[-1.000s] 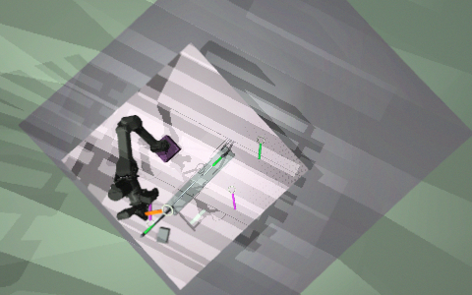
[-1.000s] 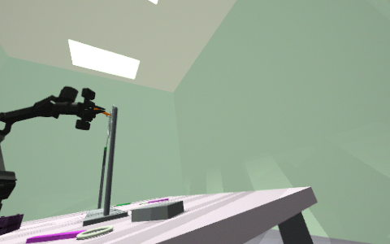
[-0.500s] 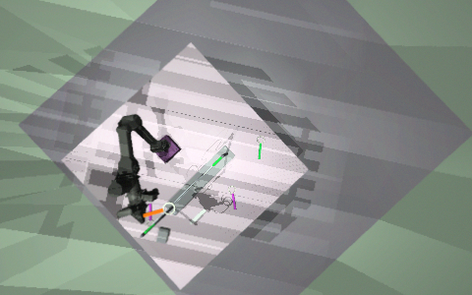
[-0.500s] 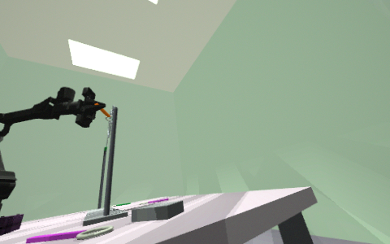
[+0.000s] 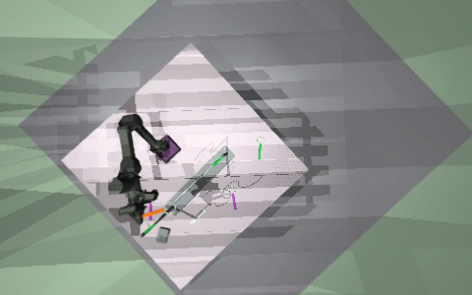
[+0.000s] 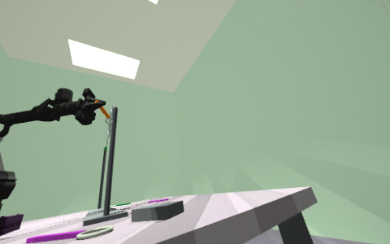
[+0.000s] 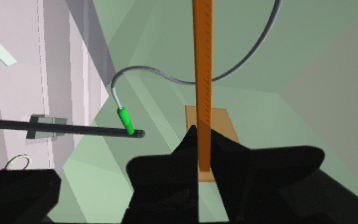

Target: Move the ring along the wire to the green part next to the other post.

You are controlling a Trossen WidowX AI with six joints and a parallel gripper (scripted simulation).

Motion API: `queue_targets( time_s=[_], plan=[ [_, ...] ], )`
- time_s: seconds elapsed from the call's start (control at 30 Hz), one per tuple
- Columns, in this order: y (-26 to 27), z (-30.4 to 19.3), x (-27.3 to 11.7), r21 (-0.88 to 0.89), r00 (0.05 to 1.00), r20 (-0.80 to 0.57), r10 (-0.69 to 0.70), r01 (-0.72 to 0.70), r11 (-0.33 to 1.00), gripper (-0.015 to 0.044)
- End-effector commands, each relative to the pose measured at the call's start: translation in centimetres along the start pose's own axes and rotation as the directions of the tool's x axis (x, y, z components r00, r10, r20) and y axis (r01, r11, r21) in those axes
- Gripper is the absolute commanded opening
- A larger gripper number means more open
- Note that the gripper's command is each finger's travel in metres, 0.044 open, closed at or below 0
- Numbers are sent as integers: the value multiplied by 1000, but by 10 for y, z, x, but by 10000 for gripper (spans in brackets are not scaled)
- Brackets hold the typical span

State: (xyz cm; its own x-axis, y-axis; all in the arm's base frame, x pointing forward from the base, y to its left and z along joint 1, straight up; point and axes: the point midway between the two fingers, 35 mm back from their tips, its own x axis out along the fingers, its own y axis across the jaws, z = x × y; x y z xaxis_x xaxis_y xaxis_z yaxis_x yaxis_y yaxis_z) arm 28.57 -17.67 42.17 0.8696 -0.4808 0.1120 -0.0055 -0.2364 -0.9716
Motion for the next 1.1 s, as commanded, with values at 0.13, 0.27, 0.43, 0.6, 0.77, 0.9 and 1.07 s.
queue_targets(
  time_s=[0.13, 0.27, 0.43, 0.6, 0.77, 0.9, 1.07],
  plan=[
    [4, 0, 1, -34, 1000, 3, -14, 14, 999, -150],
    [10, -1, 1, -19, 1000, 3, -4, 4, 1000, -150],
    [21, -2, 2, 28, 1000, 4, 25, -25, 999, -150],
    [36, -1, 2, 100, 998, 9, 68, -69, 993, -150],
    [52, 1, 1, 188, 993, 20, 120, -122, 975, -150],
    [66, 4, 0, 265, 986, 34, 165, -168, 949, -150],
    [81, 9, -3, 348, 976, 54, 213, -218, 912, -150]
  ],
)
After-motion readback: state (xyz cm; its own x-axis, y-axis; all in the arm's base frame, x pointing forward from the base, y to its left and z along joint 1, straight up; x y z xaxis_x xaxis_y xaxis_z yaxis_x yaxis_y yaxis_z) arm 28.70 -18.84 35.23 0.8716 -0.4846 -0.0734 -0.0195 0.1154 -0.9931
